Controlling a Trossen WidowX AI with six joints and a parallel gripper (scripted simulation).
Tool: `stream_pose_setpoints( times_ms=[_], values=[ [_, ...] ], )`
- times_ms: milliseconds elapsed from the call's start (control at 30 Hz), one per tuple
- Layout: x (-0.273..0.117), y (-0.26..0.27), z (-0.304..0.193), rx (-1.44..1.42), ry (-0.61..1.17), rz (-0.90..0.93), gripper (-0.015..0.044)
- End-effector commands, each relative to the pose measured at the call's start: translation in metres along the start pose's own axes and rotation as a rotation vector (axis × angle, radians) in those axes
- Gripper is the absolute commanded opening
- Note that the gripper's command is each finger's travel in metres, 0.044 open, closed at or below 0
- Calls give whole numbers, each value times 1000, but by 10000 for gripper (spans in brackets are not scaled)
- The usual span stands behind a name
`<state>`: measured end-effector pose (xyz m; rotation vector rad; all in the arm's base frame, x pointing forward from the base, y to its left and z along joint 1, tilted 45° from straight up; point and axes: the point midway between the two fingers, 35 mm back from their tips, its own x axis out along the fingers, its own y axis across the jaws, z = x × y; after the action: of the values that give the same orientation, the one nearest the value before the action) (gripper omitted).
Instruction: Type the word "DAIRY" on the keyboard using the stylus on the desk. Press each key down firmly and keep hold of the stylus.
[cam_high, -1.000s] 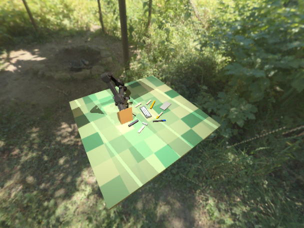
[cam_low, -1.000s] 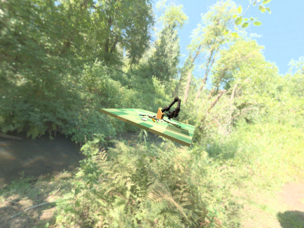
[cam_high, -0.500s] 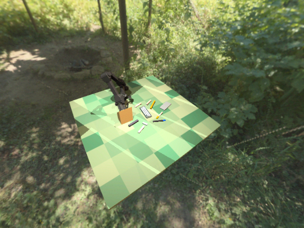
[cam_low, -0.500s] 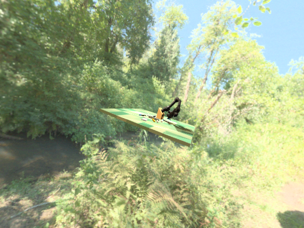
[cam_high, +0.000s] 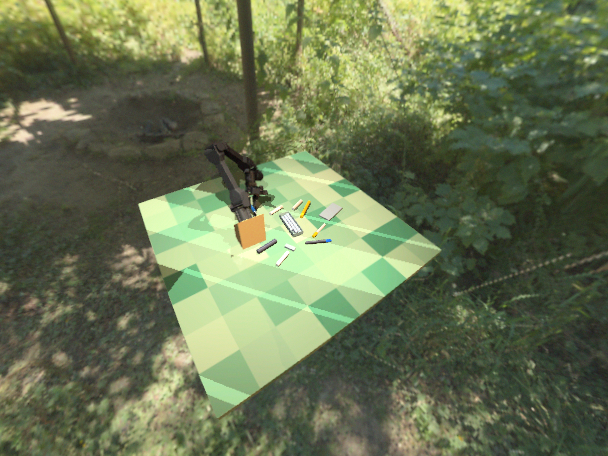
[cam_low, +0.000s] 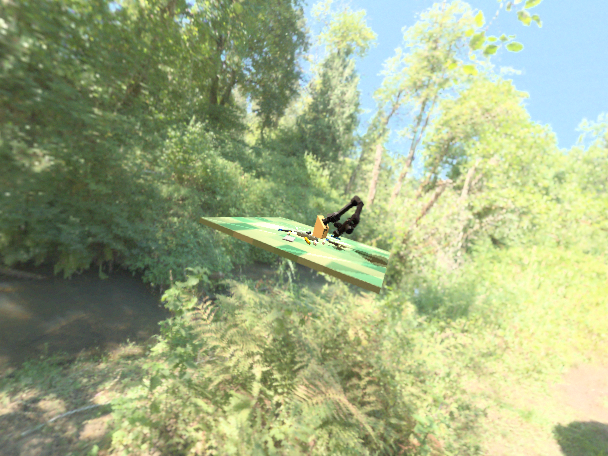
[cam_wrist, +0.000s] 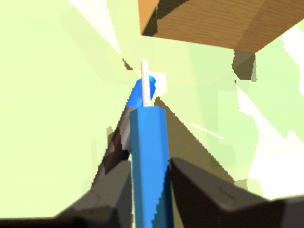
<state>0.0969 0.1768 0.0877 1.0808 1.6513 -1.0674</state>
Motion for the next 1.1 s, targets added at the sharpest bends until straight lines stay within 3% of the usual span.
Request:
stream_pose_setpoints(
  times_ms=[0,1067],
  values=[
    [0,8,5,-90,-24,-8,0],
    [-4,67,55,-938,-131,-141,0]
  ],
)
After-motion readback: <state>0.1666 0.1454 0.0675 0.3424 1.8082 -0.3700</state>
